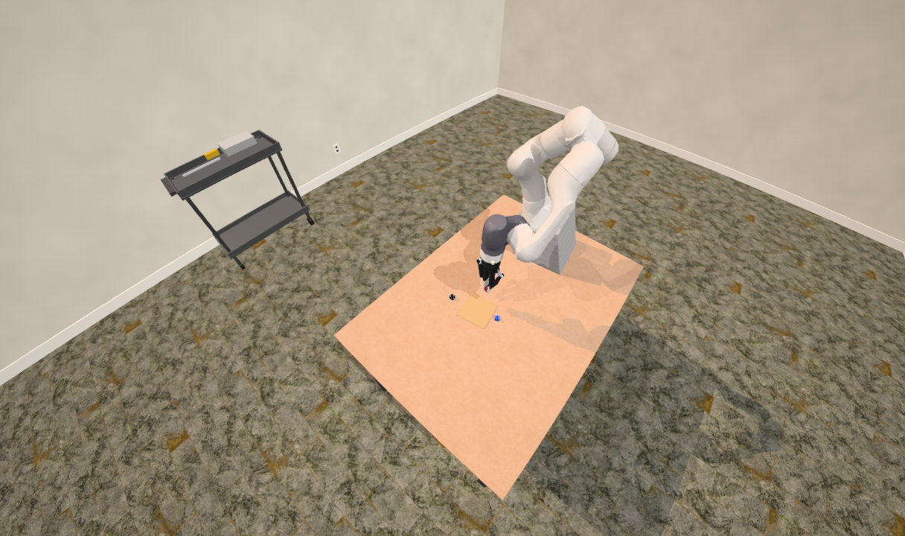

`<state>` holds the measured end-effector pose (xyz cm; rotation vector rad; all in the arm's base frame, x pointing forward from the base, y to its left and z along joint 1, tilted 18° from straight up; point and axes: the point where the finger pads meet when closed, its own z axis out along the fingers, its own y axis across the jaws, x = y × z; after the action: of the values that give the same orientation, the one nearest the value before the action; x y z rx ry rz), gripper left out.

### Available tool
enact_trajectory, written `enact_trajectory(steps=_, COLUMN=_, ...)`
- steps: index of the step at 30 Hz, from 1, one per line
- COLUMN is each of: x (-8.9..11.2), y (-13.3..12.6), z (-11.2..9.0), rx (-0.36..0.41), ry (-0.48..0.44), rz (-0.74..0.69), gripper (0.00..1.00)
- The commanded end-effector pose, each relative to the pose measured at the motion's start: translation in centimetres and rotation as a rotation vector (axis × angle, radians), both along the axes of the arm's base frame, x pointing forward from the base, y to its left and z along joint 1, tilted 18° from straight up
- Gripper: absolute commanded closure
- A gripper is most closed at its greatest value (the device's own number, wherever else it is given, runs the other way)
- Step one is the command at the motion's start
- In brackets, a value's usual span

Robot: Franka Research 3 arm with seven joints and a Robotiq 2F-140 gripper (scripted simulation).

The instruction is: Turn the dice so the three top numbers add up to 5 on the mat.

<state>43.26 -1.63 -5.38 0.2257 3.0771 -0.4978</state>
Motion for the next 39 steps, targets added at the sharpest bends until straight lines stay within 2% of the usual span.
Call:
enact_trajectory(steps=1, x=0.5, y=-0.4, z=0.4, rx=0.010, ry=0.010, rz=0.138, gripper=0.91)
enact_trajectory(steps=12, x=0.5, y=-0.4, z=0.4, rx=0.010, ry=0.010, rz=0.138, gripper=0.91)
enact_trajectory(steps=17, x=0.5, y=-0.6, z=-0.3, rx=0.010, ry=0.010, rz=0.138, gripper=0.91)
enact_trajectory(steps=22, x=0.5, y=-1.1, z=-1.9, rx=0.010, ry=0.010, rz=0.138, gripper=0.91)
enact_trajectory(steps=24, x=0.5, y=-1.1, z=-1.9, rx=0.010, ry=0.010, rz=0.138, gripper=0.91)
enact_trajectory(steps=34, x=0.7, y=-2.6, z=-6.4, rx=0.010, ry=0.010, rz=0.138, gripper=0.91)
enact_trajectory(steps=39, x=0.7, y=-3.1, z=-8.0, rx=0.010, ry=0.010, rz=0.138, gripper=0.91)
